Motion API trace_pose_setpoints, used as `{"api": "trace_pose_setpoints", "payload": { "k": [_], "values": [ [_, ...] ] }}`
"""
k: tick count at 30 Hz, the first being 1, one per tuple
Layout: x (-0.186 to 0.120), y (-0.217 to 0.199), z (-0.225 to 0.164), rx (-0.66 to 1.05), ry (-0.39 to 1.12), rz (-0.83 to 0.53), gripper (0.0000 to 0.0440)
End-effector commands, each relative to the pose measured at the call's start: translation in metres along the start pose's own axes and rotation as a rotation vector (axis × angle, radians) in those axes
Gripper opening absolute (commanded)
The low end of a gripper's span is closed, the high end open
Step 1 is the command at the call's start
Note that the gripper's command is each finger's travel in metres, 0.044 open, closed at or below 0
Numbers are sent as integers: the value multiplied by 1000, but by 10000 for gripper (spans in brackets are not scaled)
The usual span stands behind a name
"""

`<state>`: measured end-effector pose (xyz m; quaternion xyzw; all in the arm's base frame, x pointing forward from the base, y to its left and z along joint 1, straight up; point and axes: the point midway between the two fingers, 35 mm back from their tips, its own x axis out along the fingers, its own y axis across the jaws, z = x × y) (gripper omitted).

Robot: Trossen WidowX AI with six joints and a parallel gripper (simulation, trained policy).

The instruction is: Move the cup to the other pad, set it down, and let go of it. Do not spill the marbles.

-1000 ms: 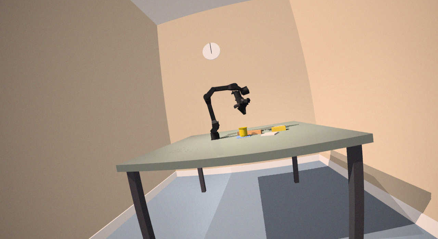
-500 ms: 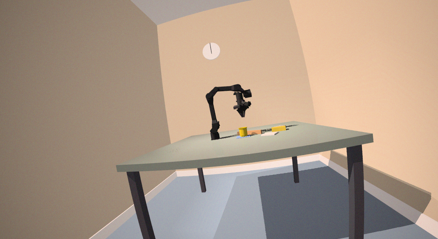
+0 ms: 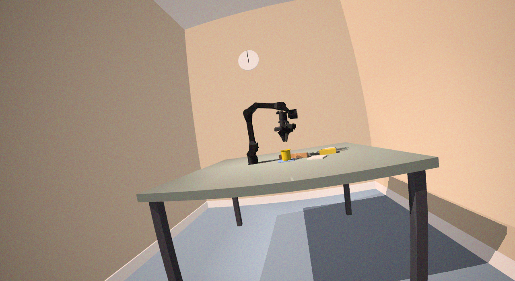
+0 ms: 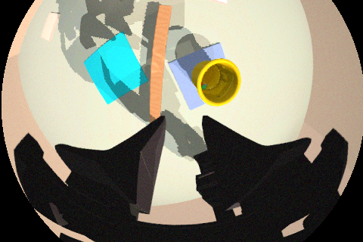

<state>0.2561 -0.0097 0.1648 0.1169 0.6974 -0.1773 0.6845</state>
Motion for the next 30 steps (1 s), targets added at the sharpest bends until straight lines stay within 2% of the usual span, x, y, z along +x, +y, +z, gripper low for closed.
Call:
{"api": "trace_pose_setpoints", "payload": {
  "k": [1, 17, 30],
  "values": [
    [11, -5, 3, -2, 20, -17, 172],
    [47, -22, 7, -37, 66, -37, 186],
    [83, -30, 7, -129, 99, -38, 189]
  ]
}}
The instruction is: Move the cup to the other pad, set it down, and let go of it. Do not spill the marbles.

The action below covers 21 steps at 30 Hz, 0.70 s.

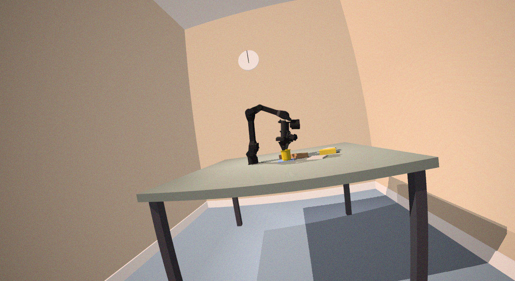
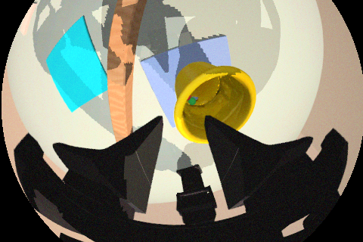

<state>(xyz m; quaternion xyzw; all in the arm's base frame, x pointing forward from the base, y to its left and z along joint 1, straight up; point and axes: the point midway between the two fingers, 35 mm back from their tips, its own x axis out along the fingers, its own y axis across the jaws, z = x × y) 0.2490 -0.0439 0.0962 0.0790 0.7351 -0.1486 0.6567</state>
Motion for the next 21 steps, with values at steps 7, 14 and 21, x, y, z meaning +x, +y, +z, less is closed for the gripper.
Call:
{"api": "trace_pose_setpoints", "payload": {
  "k": [7, 14, 21],
  "values": [
    [31, -2, 0, -116, 28, 4, 190],
    [38, -2, 5, -210, 14, 6, 57],
    [33, -2, 12, -283, -11, 10, 3]
  ]
}}
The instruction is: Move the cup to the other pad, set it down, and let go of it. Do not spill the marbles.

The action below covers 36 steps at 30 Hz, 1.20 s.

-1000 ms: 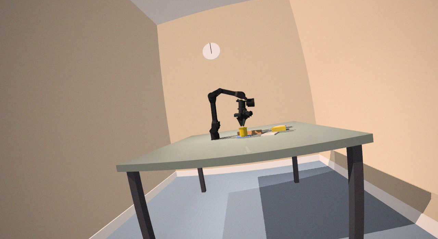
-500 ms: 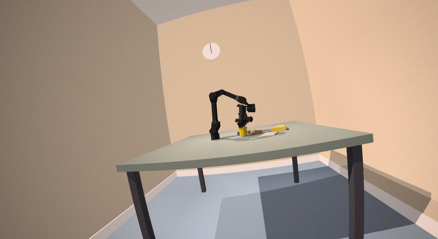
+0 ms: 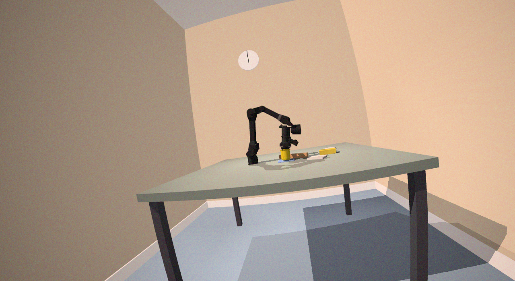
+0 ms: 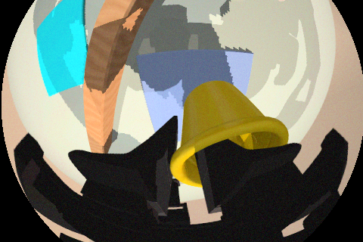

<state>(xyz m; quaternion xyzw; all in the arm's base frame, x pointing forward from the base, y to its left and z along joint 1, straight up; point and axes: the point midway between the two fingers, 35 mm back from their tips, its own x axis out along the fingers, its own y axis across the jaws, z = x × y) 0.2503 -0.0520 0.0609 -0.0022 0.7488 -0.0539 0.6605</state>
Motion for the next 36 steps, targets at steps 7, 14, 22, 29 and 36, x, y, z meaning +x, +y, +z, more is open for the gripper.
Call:
{"api": "trace_pose_setpoints", "payload": {
  "k": [7, 14, 22, 29, 36],
  "values": [
    [-17, -1, 13, -77, -53, 12, 6],
    [-35, 1, 21, -103, -90, 14, 0],
    [-56, 8, 32, -125, -138, 15, 8],
    [-72, 20, 43, -149, -184, 13, 18],
    [-84, 38, 54, -177, -230, 15, 8]
  ]
}}
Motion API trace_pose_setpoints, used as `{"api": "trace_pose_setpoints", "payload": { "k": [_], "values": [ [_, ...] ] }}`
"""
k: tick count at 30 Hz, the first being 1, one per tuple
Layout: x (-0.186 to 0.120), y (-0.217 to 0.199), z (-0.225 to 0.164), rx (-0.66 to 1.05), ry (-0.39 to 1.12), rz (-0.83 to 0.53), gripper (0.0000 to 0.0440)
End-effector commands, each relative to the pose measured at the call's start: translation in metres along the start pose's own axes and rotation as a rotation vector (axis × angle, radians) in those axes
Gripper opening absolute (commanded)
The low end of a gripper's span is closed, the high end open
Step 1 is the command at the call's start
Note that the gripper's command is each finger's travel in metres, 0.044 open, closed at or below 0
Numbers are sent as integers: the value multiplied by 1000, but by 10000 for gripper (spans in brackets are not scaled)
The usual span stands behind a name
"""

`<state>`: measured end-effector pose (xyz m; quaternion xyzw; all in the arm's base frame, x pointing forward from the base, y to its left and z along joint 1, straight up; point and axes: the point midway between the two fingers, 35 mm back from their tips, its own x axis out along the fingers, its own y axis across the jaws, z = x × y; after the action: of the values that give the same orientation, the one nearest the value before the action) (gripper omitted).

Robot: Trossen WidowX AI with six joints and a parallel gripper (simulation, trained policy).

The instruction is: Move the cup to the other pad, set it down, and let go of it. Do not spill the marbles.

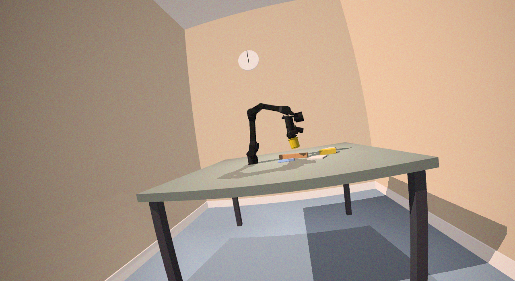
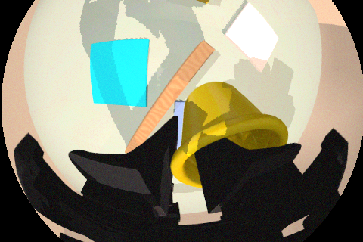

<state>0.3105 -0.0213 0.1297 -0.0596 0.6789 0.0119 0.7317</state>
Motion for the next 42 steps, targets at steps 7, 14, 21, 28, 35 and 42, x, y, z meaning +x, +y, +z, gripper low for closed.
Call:
{"api": "trace_pose_setpoints", "payload": {
  "k": [7, 14, 21, 28, 35, 42],
  "values": [
    [-9, 29, 23, -37, -68, 9, 0],
    [-7, 53, 35, -64, -102, 15, 0],
    [0, 78, 44, -92, -127, 23, 0],
    [10, 105, 47, -116, -142, 32, 0],
    [27, 123, 45, -125, -142, 30, 3],
    [48, 129, 37, -124, -130, 19, 40]
  ]
}}
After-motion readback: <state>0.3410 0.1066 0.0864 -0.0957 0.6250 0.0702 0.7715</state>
